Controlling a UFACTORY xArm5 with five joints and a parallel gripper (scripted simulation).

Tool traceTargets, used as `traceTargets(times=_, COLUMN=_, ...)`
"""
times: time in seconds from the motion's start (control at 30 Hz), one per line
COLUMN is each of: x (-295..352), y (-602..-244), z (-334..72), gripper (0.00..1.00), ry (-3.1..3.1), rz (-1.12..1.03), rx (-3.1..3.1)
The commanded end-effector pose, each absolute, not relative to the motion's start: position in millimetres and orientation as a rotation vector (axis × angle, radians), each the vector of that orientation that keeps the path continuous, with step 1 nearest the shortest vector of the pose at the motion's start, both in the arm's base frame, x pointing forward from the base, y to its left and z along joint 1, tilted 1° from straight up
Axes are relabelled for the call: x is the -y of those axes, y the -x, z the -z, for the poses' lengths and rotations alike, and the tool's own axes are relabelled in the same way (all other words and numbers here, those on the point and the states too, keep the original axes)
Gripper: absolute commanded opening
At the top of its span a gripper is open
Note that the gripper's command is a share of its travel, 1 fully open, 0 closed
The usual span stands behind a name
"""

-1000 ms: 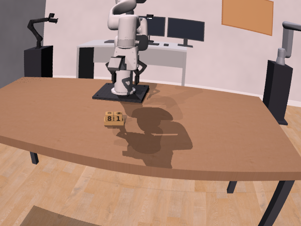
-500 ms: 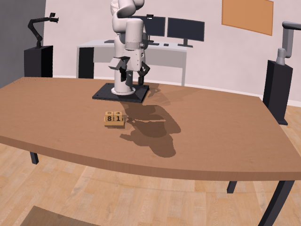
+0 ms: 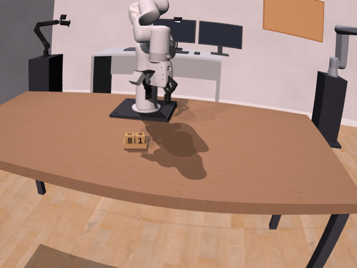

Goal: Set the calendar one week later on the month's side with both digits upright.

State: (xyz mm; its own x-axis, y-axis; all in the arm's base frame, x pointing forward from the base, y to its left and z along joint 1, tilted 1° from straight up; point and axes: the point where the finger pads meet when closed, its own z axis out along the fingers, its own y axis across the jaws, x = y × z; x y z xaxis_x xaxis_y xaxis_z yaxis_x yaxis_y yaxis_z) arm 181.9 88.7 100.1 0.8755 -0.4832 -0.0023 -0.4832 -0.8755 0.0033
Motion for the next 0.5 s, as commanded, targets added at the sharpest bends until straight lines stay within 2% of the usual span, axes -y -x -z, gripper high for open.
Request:
traceTargets(times=0.0, x=-89.1, y=-182.7, z=-82.0, gripper=1.0, ry=-3.041, rz=0.001, rx=0.784)
traceTargets(times=0.17, x=-88.6, y=-182.4, z=-63.5, gripper=1.0, ry=-3.041, rz=0.001, rx=0.784)
traceTargets(times=0.47, x=-88.4, y=-182.2, z=-56.1, gripper=1.0, ry=-3.041, rz=0.001, rx=0.784)
